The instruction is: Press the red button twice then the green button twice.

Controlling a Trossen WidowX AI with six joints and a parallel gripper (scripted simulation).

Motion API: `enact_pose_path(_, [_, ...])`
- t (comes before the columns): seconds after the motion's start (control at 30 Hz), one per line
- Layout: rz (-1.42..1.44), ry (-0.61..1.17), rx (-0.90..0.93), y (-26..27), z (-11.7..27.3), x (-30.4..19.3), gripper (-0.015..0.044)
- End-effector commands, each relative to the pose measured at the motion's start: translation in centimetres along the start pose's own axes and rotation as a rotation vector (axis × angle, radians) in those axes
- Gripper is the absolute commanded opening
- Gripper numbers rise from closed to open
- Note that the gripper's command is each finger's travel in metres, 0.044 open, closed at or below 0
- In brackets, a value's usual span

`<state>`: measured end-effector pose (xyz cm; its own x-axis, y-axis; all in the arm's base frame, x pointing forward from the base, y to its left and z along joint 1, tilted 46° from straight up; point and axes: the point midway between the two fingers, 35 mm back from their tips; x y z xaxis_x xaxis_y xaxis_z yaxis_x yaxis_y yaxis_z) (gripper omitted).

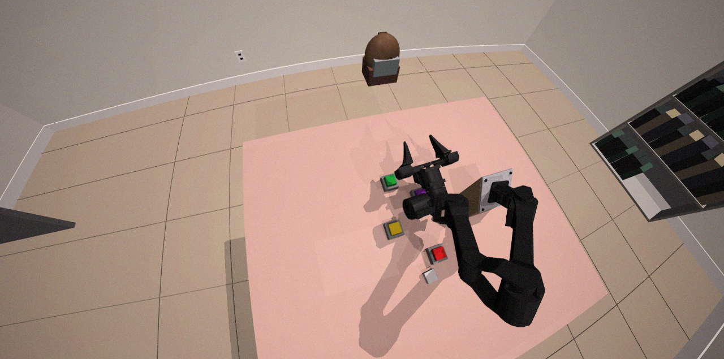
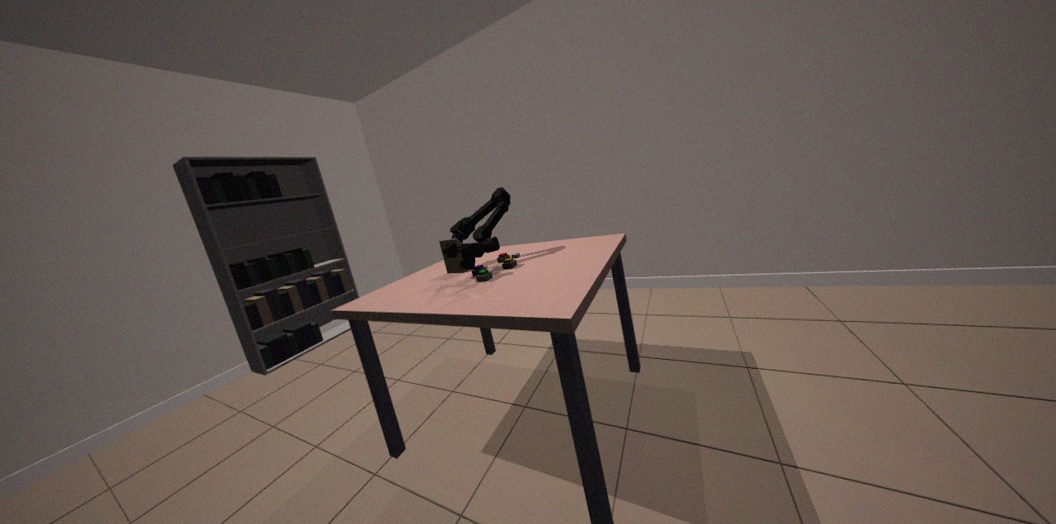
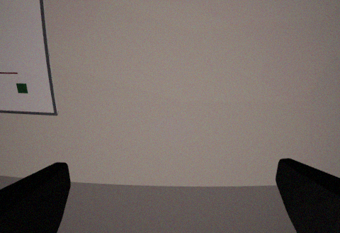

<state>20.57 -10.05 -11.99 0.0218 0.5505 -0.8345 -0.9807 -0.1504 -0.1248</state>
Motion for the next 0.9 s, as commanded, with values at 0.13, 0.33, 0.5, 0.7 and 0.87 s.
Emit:
enact_pose_path(0.13, [-0.611,-0.746,0.44,-4.1,7.5,2.5,0.04])
enact_pose_path(0.33, [-0.639,-0.776,0.48,-3.8,7.8,2.4,0.04])
enact_pose_path(0.5, [-0.748,-0.885,0.642,-4.2,11.2,1.4,0.04])
enact_pose_path(0.7, [-0.883,-1.006,0.871,-4.4,15.4,-0.5,0.04])
enact_pose_path(0.87, [-0.988,-1.089,1.09,-4.4,19.3,-2.6,0.04])
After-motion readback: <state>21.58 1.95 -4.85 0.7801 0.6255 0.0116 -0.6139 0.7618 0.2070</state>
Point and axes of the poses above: the point midway between the two fingers, 35 mm back from their tips, its own z axis back along the fingers, its own y axis across the jaws, x = y × z, and after that the axes turned 9 degrees about -z, right-handed
